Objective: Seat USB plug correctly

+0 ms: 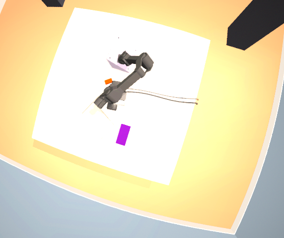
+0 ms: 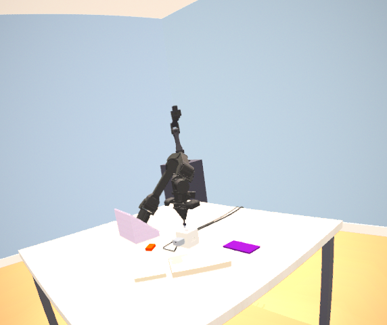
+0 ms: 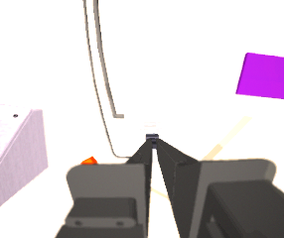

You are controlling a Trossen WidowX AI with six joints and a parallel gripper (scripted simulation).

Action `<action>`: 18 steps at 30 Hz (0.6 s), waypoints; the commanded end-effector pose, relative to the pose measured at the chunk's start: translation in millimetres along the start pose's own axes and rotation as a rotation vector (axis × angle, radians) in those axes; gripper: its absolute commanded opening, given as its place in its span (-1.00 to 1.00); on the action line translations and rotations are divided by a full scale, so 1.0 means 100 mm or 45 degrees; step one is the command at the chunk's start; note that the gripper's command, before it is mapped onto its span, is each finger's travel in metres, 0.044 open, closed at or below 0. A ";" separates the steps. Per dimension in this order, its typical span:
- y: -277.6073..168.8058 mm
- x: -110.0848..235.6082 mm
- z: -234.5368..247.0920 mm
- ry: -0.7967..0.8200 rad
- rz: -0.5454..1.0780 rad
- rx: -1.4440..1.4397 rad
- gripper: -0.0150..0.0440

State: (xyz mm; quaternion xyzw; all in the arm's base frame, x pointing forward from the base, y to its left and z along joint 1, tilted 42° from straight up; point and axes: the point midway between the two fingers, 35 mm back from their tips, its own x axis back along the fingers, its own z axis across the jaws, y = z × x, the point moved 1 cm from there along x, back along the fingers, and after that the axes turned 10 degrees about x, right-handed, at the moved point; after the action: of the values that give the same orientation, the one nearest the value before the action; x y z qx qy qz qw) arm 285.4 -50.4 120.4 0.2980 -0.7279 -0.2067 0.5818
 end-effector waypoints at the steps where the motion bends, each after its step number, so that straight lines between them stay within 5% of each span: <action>1: 0.00 -0.01 -0.01 -0.004 -0.009 0.005 -0.49; 18: 0.02 -0.03 -0.01 -0.007 -0.025 0.006 -0.49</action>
State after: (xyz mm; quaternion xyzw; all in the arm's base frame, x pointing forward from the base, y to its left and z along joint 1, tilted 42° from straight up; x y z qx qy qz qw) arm 285.6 -48.2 119.6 0.3030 -0.7268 -0.2105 0.5794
